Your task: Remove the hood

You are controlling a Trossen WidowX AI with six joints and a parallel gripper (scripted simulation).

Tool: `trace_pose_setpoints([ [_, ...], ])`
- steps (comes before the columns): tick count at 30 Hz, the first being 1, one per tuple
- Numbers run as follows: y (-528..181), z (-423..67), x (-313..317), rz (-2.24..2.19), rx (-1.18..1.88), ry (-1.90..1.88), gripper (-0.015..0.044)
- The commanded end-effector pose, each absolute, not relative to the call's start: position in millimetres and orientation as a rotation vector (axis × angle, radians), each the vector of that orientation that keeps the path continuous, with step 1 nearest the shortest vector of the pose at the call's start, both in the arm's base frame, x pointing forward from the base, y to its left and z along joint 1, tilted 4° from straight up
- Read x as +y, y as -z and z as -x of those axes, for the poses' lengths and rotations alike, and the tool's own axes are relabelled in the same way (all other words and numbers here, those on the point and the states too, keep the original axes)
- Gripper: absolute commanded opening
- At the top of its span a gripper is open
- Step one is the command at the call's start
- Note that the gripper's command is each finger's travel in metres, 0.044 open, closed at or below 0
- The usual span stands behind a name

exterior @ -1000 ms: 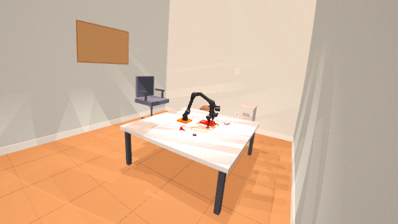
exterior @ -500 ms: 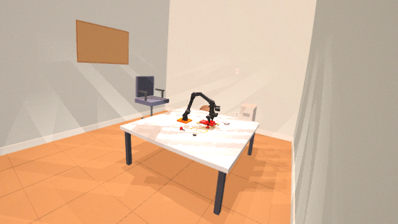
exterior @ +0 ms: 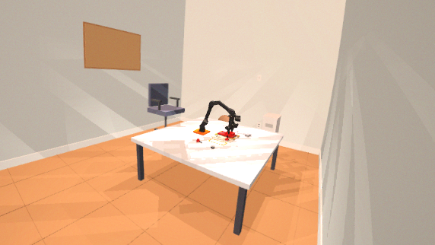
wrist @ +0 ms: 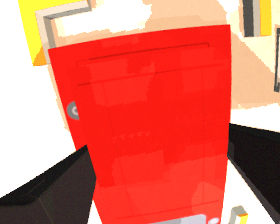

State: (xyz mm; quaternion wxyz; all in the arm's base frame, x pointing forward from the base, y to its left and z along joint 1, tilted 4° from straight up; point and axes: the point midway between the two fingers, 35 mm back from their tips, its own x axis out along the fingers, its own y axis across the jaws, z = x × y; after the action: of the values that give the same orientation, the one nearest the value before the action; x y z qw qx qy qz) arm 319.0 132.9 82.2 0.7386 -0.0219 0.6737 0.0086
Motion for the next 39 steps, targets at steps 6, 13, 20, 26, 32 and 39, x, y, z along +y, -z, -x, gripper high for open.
trace_pose_setpoints([
  [6, -92, -320, 134, 0.044, 1.471, -0.021, 0.0000],
  [13, -96, -319, 134, 0.045, 1.471, -0.021, 0.0000],
  [20, -101, -319, 134, 0.045, 1.471, -0.021, 0.0000],
  [26, -105, -318, 134, 0.045, 1.471, -0.021, 0.0000],
  [32, -109, -318, 134, 0.045, 1.471, -0.021, 0.0000],
  [39, -116, -317, 134, 0.045, 1.471, -0.021, 0.0000],
])
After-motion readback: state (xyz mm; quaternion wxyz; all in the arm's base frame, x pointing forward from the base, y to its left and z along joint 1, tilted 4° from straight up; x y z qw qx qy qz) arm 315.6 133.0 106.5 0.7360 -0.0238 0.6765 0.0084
